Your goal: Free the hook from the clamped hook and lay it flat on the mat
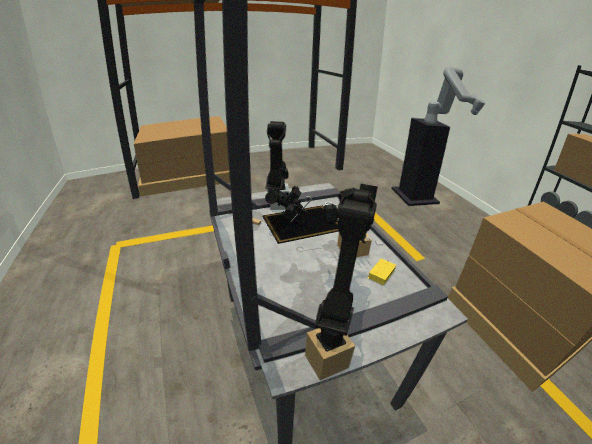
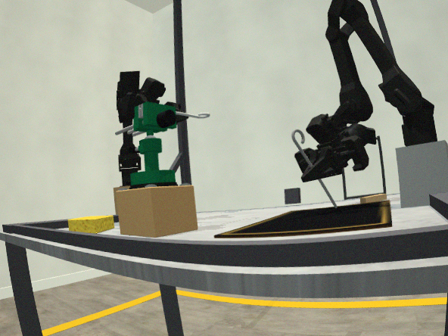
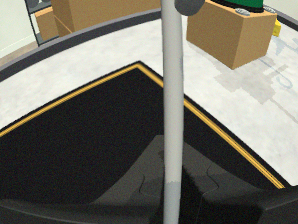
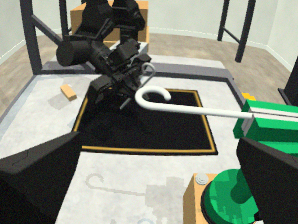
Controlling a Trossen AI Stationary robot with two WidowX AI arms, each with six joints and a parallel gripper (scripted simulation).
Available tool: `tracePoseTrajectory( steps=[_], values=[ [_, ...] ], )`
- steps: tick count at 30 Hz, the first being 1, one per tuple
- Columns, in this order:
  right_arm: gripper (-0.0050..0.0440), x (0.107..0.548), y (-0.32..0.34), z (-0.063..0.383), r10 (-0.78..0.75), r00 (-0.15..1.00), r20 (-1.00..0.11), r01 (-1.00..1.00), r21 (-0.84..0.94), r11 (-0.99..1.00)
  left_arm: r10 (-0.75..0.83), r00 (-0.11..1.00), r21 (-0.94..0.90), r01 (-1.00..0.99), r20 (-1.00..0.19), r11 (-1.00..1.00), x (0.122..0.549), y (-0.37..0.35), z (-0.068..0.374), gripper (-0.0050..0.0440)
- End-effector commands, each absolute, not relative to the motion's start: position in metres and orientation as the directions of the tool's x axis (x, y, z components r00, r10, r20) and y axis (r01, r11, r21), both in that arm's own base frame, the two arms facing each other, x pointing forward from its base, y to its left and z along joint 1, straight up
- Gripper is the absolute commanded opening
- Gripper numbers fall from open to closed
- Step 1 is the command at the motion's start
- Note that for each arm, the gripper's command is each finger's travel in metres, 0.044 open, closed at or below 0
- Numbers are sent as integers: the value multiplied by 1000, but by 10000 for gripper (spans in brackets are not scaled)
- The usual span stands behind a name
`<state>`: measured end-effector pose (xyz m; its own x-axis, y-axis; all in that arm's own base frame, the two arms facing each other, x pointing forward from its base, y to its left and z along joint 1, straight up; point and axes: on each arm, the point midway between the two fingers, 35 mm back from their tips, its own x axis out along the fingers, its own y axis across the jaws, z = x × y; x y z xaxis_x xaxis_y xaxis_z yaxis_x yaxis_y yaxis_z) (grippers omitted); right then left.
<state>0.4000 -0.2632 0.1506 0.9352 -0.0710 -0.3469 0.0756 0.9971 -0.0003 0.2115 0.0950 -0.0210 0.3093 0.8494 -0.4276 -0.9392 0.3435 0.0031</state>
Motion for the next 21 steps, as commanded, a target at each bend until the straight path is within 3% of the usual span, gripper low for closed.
tracePoseTrajectory(
  steps=[1, 21],
  values=[
    [440, 402, -264, 165, -74, 945, -319, 72, -17, 997, 851, 313, -11, -940, -421, 341, 214, 95, -21, 0],
    [440, 402, -264, 165, -74, 945, -319, 72, -17, 997, 851, 313, -11, -940, -421, 341, 215, 95, -38, 0]
  ],
)
